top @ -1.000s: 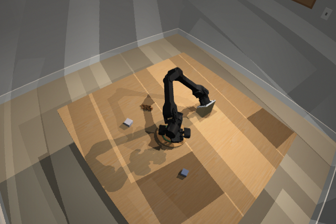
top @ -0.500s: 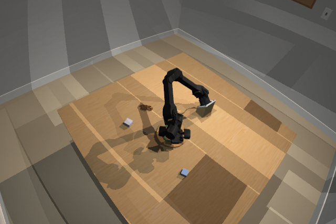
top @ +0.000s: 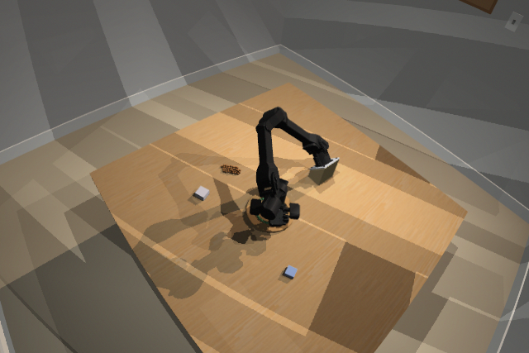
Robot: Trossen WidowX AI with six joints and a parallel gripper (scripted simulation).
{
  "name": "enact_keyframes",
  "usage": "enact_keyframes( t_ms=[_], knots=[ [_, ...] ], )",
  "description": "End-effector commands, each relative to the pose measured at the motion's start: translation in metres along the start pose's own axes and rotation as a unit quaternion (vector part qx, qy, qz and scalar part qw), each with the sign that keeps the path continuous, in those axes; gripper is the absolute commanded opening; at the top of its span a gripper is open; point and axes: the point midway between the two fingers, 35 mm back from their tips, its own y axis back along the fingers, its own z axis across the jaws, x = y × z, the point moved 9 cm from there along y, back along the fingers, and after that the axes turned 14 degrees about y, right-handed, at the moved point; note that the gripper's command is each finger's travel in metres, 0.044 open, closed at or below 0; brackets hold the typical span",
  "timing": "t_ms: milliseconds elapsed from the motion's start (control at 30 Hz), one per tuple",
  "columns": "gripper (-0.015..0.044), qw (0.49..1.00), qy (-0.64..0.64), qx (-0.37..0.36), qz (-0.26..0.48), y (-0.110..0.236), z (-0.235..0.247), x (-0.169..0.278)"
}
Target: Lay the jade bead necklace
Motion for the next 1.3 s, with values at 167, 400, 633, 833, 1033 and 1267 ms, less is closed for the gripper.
enact_keyframes(
  t_ms=[167, 400, 633, 833, 1033, 1267],
  knots=[
    [0.0000, 1.000, 0.000, 0.000, 0.000, 0.000, 0.000, 0.000],
    [0.0000, 1.000, 0.000, 0.000, 0.000, 0.000, 0.000, 0.000],
    [0.0000, 1.000, 0.000, 0.000, 0.000, 0.000, 0.000, 0.000],
    [0.0000, 1.000, 0.004, 0.001, 0.003, 0.006, 0.001, 0.000],
    [0.0000, 1.000, 0.005, 0.002, 0.003, 0.006, 0.002, 0.000],
    [0.0000, 1.000, 0.005, 0.001, 0.003, 0.006, 0.011, -0.013]
  ],
)
